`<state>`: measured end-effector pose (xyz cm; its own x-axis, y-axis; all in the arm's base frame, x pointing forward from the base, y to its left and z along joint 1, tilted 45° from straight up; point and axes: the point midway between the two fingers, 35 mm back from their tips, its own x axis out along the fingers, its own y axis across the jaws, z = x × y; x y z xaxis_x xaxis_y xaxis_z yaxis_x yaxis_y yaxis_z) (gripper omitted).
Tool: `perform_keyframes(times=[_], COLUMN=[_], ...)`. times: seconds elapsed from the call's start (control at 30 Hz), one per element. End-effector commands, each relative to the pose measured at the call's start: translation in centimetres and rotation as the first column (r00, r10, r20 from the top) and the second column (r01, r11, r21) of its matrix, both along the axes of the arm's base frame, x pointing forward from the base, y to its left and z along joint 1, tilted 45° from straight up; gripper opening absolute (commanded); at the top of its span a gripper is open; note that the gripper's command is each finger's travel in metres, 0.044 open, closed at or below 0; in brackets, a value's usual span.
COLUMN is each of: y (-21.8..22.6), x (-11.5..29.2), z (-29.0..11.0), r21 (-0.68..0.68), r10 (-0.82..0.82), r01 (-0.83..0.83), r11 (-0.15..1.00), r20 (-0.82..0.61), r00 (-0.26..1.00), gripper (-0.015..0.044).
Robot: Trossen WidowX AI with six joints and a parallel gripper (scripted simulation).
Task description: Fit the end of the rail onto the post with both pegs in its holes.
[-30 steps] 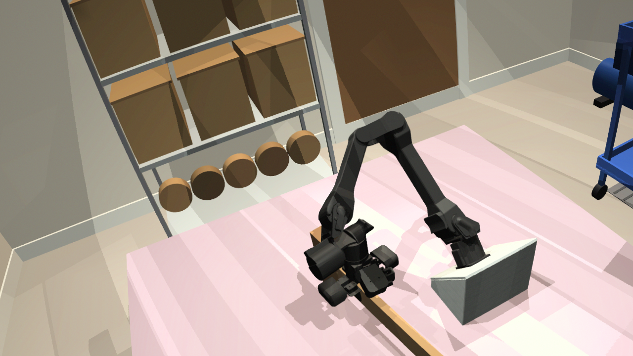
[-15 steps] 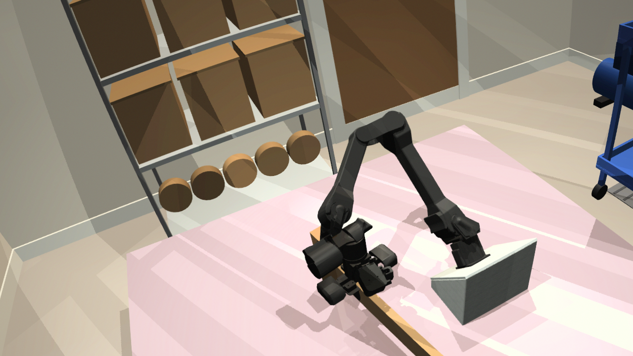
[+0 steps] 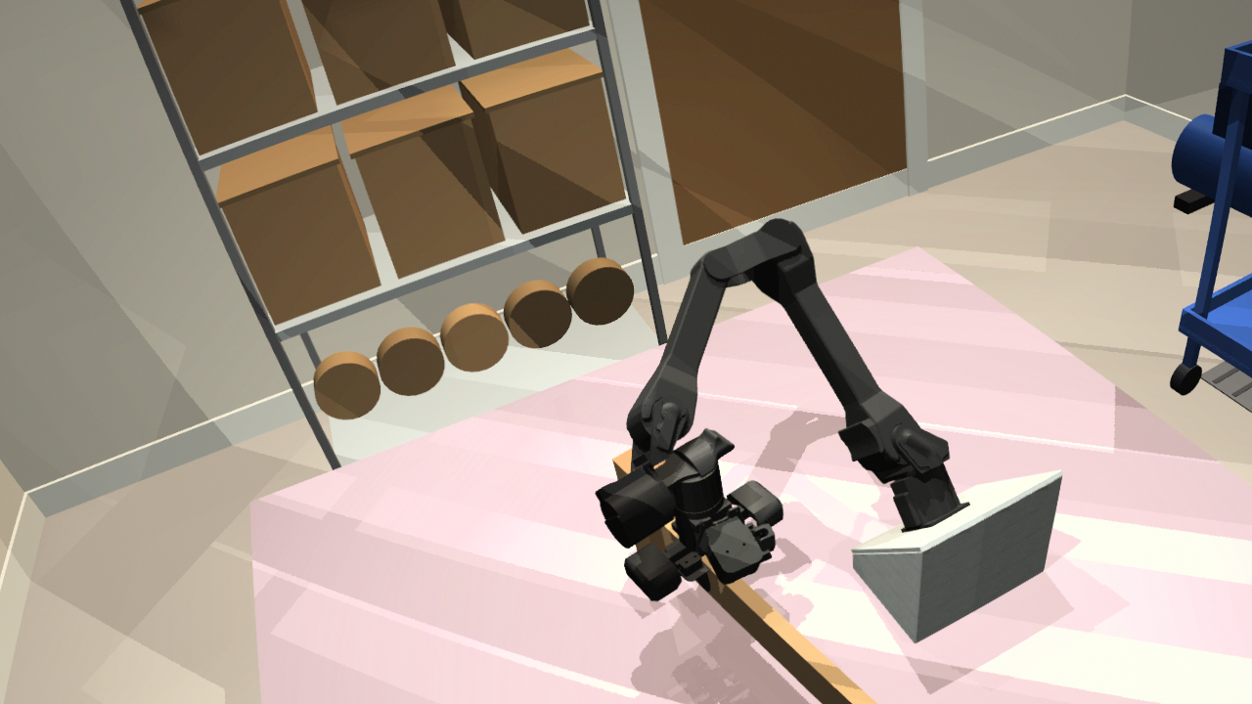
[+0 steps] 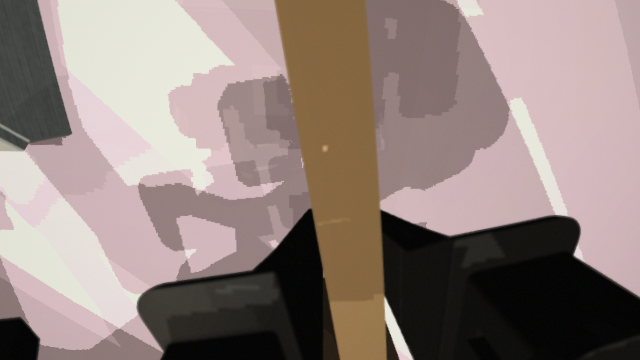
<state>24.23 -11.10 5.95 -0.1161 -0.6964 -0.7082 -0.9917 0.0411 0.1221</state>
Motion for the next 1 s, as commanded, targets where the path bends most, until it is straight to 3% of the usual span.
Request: perform_keyframes(times=[0.0, 0.57, 0.97], y=[-0.06, -0.47, -0.42], x=[0.02, 0.05, 0.04], z=[0.13, 0.51, 0.41], r21=[0.001, 0.001, 0.000], r10=[0.004, 0.004, 0.000], r01=[-0.004, -0.004, 0.000], r11=[1.000, 1.000, 1.000], r20=[-0.003, -0.003, 0.000], r00=[1.000, 1.000, 1.000], gripper=[0.0000, 0.0000, 0.0315])
